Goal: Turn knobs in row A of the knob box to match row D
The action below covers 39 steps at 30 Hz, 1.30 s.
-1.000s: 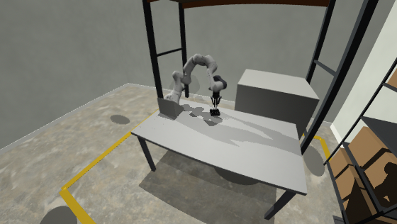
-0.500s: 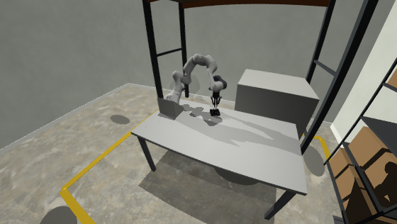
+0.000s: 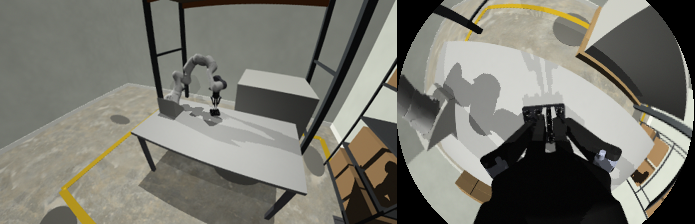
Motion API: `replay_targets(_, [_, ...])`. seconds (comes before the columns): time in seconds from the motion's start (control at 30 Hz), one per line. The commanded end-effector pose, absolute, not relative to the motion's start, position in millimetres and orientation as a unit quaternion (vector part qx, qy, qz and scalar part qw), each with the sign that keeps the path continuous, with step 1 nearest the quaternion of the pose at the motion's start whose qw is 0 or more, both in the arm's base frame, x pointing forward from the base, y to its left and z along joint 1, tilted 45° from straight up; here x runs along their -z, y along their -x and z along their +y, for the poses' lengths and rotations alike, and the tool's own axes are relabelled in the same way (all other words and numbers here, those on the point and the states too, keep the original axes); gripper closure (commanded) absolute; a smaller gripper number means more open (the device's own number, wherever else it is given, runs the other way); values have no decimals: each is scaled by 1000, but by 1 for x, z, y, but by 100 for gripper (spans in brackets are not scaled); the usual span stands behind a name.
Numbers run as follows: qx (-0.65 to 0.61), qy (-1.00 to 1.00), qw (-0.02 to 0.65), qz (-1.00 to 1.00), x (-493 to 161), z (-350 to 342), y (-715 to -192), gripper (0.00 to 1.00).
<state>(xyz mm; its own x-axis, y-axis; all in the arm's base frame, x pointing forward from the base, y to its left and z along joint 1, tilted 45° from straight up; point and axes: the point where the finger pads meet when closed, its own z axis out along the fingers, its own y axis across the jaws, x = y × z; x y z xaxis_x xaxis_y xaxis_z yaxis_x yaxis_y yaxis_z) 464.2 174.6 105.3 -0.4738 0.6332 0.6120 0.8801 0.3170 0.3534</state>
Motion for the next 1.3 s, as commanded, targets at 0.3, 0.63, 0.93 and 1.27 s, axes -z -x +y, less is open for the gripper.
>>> replay_targets(0.3, [319, 545, 213, -746, -105, 177, -464, 95])
replay_targets(0.63, [298, 609, 241, -694, -105, 177, -464, 95])
replay_targets(0.93, [280, 657, 261, -649, -105, 177, -464, 95])
replay_targets(1.27, [255, 715, 286, -584, -105, 177, -464, 95])
